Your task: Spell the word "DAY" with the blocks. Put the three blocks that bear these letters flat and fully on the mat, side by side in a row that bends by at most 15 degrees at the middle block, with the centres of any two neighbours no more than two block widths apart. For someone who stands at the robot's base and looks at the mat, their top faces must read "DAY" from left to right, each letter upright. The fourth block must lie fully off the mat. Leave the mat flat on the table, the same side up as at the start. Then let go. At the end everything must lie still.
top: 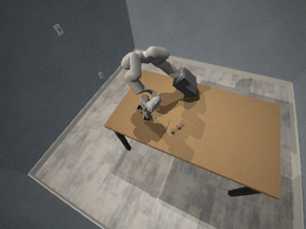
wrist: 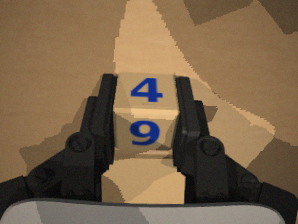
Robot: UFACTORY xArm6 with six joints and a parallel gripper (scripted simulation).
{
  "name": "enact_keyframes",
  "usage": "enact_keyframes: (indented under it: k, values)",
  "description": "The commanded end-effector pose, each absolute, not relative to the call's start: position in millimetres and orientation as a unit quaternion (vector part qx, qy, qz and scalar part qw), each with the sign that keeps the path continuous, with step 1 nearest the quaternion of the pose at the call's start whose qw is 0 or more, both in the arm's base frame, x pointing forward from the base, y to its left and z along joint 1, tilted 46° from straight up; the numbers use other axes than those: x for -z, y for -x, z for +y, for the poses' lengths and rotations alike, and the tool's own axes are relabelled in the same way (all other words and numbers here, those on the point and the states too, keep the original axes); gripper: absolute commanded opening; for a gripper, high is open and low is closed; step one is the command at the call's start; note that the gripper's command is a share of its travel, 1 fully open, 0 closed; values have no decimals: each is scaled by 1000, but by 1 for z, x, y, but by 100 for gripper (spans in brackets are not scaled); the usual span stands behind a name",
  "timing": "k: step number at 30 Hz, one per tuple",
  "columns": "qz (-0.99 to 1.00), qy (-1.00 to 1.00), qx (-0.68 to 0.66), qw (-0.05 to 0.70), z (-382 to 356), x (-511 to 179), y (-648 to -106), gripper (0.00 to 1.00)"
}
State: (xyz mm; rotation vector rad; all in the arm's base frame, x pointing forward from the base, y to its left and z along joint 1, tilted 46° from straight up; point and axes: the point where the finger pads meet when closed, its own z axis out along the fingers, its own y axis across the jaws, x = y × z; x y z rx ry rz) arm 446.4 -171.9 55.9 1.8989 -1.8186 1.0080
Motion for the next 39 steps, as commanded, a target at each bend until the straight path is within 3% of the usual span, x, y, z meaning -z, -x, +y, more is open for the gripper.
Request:
enact_keyframes:
  k: [1,7,23,39]
  values:
    - [-637,-665,-354,161,-171,-57,-447,39]
    - [-637,-665,-354,161,-171,-57,-447,47]
    - [-637,-665,-354,161,-168,-60,-446,47]
    - [-637,-665,-354,161,-125,-105,-429,47]
